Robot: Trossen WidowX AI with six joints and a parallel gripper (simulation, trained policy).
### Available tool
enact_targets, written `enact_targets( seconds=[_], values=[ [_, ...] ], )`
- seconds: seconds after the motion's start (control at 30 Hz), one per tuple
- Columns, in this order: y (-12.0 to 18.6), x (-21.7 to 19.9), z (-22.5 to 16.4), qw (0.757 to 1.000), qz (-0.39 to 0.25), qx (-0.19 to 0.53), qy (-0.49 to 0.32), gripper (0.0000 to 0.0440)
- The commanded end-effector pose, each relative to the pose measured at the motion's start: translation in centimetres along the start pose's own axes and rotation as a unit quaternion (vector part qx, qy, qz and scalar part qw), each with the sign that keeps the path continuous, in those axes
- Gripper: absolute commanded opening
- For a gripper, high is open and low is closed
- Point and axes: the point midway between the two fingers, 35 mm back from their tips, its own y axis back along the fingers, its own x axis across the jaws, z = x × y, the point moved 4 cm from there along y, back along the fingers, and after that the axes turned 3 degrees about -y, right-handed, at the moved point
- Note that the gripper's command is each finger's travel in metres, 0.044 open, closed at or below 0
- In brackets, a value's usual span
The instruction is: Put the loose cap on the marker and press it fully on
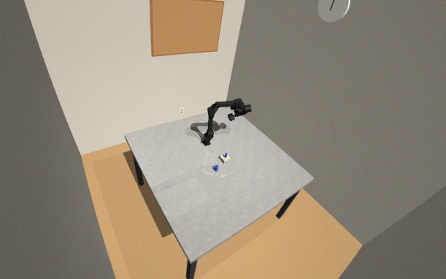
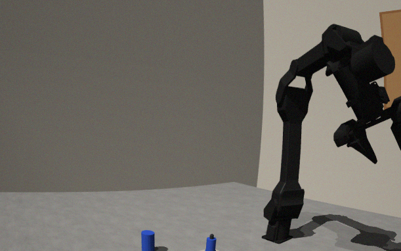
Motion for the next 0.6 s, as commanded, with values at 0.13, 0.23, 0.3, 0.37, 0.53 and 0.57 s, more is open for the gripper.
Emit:
enact_targets(
  seconds=[0.13, 0.23, 0.3, 0.37, 0.53, 0.57],
  values=[
    [0.8, 0.0, -2.8, 0.999, -0.003, 0.023, -0.026, 0.0331],
    [1.3, 0.0, -4.0, 0.999, -0.009, 0.033, -0.035, 0.0331],
    [1.6, 0.1, -4.7, 0.998, -0.013, 0.040, -0.041, 0.0330],
    [2.0, 0.2, -5.4, 0.998, -0.017, 0.047, -0.048, 0.0330],
    [2.9, 0.5, -7.2, 0.996, -0.026, 0.063, -0.063, 0.0330],
    [3.1, 0.5, -7.6, 0.995, -0.027, 0.066, -0.066, 0.0330]
  ],
)
